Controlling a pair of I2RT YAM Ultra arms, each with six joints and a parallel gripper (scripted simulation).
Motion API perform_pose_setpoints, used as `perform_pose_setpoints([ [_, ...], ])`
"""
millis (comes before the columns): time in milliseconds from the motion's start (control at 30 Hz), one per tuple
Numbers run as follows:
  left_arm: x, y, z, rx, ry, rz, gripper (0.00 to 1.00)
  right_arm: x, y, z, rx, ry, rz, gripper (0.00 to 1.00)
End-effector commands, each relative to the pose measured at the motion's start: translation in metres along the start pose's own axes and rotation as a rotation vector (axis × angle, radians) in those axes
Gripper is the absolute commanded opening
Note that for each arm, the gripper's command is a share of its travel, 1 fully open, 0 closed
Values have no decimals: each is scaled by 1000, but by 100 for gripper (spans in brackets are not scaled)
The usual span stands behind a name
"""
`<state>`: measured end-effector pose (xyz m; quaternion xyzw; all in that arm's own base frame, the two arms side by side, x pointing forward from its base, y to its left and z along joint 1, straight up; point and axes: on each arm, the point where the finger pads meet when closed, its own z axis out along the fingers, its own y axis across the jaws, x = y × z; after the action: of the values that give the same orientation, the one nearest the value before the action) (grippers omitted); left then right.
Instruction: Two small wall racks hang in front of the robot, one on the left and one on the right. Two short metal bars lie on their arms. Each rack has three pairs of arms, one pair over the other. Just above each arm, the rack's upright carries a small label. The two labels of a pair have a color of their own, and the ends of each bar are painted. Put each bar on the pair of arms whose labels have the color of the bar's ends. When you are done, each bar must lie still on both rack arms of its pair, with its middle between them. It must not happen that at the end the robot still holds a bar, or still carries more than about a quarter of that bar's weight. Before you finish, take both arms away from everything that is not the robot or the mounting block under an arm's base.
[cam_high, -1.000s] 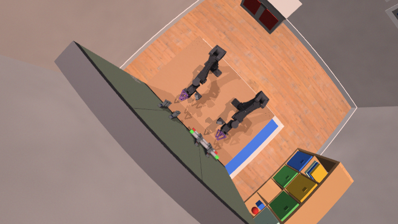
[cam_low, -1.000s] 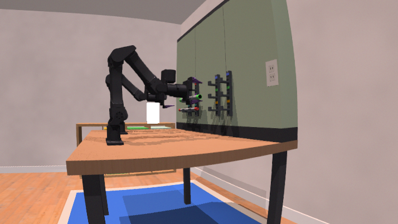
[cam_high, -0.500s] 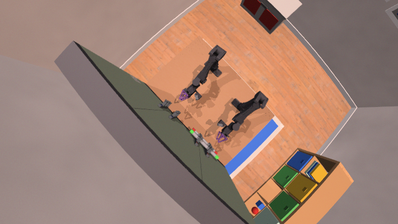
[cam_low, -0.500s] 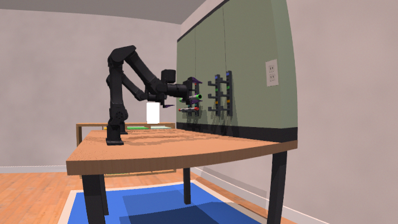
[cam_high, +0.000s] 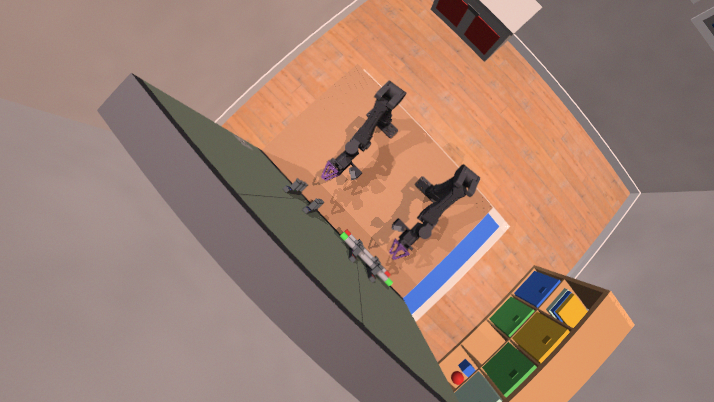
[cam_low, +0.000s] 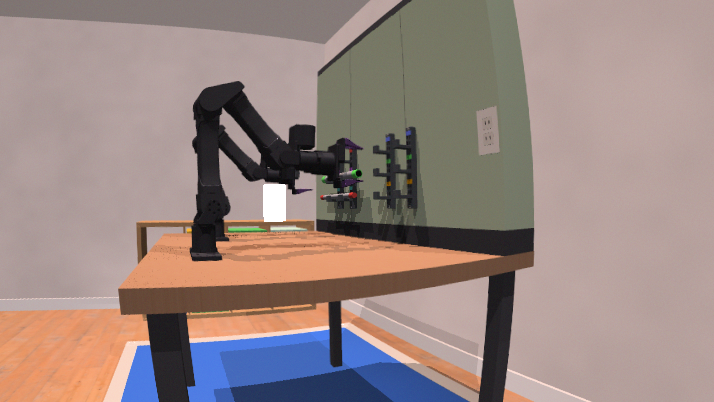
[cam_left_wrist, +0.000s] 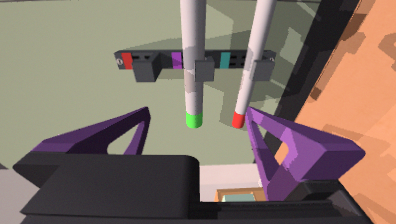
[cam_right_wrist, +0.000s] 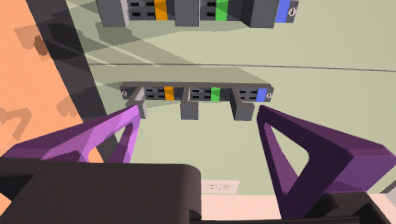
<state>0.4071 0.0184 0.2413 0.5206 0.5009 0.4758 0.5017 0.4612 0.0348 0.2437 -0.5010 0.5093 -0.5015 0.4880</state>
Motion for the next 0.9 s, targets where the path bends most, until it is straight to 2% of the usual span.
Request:
perform_pose_setpoints([
  [0,5,18,6,-44,-9,7,100,-2,-4,0,21,0,5,100],
  [867,37,22,16,-44,-9,7,100,-2,-4,0,21,0,5,100],
])
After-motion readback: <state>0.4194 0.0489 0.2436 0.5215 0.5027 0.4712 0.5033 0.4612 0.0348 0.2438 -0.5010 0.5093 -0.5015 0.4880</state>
